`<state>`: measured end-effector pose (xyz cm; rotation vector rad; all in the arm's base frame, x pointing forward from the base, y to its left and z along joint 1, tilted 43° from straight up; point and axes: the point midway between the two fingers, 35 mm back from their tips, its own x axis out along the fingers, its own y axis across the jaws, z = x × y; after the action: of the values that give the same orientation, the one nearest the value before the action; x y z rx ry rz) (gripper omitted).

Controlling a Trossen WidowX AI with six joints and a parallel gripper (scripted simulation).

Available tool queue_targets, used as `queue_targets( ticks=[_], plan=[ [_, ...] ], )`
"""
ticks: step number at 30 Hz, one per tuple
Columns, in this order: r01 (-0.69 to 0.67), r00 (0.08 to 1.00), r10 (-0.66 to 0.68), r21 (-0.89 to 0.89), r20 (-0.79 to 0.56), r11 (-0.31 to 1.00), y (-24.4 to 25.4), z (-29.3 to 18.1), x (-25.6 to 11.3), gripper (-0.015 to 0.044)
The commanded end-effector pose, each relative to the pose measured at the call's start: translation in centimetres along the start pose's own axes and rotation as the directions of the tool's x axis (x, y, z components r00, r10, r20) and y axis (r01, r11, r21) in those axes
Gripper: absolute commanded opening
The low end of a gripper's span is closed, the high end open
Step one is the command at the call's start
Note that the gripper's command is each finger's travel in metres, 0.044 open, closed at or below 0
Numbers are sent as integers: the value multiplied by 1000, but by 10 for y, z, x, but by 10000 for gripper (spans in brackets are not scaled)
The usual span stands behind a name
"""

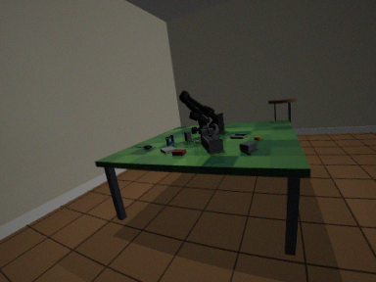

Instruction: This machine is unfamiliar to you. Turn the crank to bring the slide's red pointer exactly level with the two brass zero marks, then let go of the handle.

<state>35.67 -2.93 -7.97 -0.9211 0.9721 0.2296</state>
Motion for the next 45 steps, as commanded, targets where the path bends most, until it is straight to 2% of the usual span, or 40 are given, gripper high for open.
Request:
queue_targets(
  ticks=[1, 45],
  plan=[
    [-25, 1000, 25, -10, 1, 1000, 9, 0, 0, 0],
    [-25, 1000, 25, -10, 1, 1000, 15, 1, -2, 0]
  ],
)
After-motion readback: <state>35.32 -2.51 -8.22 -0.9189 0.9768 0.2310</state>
